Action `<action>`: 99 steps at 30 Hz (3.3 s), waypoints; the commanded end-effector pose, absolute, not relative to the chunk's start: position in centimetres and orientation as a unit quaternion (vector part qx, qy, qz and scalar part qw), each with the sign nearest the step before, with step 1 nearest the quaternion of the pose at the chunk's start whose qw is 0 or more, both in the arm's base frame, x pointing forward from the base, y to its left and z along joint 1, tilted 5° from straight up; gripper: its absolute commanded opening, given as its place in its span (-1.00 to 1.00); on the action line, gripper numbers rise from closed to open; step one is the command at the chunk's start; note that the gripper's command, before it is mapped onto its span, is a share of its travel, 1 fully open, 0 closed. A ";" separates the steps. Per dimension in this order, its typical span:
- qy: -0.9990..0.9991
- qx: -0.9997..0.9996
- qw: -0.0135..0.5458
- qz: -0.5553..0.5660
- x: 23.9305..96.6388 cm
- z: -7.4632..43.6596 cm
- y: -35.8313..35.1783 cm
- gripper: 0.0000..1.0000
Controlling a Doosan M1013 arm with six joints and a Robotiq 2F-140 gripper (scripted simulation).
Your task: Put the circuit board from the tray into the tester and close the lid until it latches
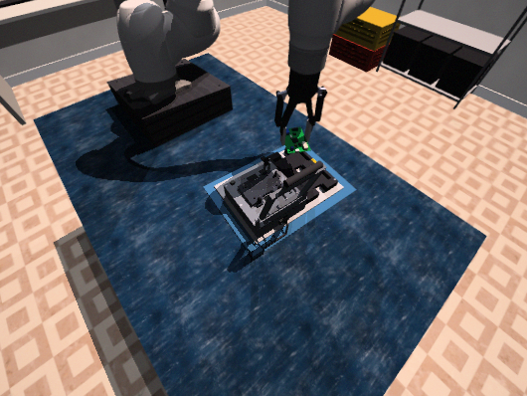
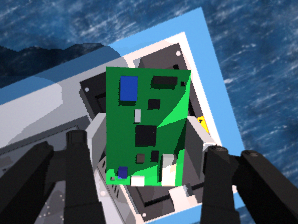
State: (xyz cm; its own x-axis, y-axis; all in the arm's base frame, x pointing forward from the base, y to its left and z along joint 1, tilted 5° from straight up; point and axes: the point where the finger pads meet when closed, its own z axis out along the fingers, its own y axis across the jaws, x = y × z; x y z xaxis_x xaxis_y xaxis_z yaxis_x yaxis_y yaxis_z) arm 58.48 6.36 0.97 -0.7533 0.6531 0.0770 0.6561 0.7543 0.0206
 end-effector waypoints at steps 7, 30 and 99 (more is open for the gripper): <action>-0.974 -0.223 0.030 -0.030 58.5 1.0 6.4 -0.09; -0.999 0.026 0.021 -0.036 58.5 1.0 6.4 -0.09; -0.835 0.549 -0.001 -0.042 58.5 1.0 6.4 -0.09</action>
